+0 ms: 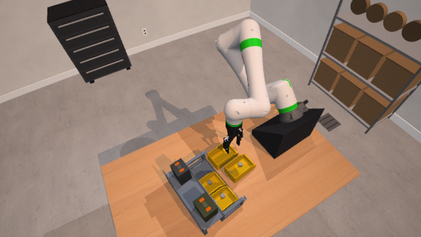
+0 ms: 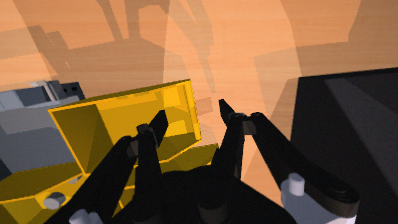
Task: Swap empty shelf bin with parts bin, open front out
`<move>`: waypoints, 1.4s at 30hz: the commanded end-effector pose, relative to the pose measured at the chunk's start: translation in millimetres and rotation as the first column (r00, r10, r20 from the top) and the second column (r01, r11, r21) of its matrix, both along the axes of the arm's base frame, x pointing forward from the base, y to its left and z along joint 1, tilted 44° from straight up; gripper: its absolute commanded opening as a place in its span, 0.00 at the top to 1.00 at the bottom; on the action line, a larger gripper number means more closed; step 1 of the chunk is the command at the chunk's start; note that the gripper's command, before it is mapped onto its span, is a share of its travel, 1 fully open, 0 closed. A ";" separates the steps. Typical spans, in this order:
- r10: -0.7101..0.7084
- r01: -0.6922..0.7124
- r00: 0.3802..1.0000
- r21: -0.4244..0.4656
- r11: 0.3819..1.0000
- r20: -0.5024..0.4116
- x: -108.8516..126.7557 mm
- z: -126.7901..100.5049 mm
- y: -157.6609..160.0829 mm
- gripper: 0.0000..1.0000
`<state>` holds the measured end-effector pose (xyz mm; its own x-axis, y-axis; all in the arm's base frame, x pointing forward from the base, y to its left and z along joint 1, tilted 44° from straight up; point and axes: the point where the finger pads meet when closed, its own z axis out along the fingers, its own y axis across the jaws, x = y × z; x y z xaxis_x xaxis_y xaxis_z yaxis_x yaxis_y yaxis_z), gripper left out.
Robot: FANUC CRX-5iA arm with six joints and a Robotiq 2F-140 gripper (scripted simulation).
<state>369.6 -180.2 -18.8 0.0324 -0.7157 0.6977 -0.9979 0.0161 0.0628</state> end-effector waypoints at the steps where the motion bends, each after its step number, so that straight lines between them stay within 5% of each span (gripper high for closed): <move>1: 0.001 -0.001 1.000 0.000 1.000 0.001 0.6 0.2 0.5 0.38; 42: 0.001 -0.001 1.000 0.000 1.000 0.001 2.7 26.8 26.5 0.38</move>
<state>371.4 -157.9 4.0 0.0324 -0.7157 0.6976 -0.9979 0.0160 0.0628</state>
